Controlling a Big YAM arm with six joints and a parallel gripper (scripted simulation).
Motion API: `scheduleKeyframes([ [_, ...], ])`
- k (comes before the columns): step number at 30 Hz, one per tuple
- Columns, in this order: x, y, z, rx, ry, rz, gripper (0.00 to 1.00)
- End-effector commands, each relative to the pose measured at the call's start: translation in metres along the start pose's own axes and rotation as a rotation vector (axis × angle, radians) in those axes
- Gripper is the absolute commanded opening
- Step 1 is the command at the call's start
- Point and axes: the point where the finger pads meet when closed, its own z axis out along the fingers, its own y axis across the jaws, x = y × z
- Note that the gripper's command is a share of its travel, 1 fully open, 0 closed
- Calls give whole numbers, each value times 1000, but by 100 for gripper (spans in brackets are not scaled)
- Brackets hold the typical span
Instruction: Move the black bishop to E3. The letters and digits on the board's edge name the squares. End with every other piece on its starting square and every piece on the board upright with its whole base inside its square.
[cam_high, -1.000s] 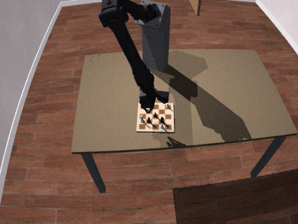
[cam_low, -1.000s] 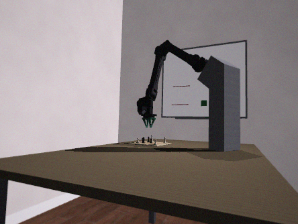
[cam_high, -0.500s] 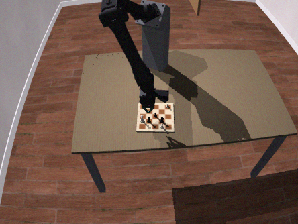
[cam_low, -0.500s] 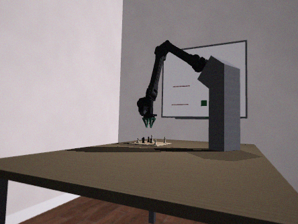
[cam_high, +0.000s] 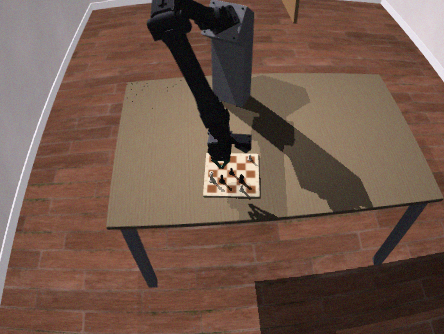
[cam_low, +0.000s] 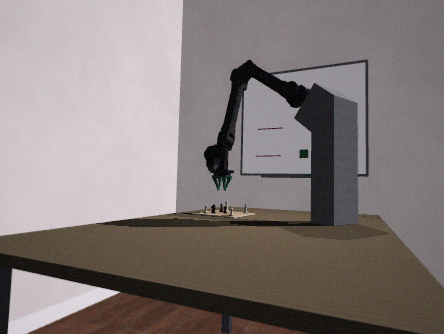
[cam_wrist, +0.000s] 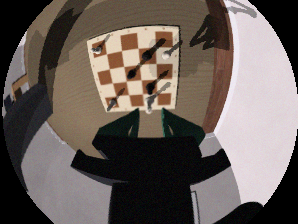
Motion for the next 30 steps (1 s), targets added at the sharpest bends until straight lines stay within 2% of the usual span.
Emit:
scheduleKeyframes([
  [1,-4,-2,-3,14,-9,-9,36],
  [22,2,-2,16,9,0,-4,36],
  [23,7,-16,6,40,3,9,36],
  [25,4,-1,21,7,2,-3,36],
  [30,1,-1,28,8,-2,-7,36],
])
